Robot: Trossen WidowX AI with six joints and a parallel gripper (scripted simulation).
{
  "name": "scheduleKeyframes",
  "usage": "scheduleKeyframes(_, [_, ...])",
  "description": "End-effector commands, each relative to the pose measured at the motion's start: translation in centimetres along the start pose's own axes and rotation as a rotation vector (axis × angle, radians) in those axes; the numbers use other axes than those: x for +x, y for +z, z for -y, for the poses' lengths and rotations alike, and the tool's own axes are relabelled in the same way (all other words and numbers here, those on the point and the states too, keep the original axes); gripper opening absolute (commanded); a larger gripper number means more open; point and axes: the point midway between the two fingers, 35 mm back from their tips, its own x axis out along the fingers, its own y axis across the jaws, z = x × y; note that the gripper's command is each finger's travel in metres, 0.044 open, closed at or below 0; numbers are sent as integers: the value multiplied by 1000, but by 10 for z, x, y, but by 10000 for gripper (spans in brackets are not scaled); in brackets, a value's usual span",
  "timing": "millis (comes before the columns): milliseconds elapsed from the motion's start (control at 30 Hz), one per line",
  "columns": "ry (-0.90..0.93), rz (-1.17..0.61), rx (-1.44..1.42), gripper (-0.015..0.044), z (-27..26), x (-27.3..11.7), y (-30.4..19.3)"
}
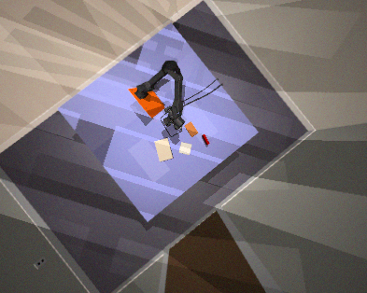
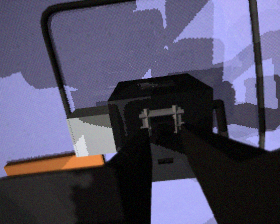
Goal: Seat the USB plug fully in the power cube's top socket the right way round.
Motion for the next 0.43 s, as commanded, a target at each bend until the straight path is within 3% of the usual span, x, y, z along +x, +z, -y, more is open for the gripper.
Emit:
scheduleKeyframes(0, [0, 0, 0, 95, 0, 0, 0])
scheduleKeyframes(400, [0, 1, 0, 95, 0, -11, 0])
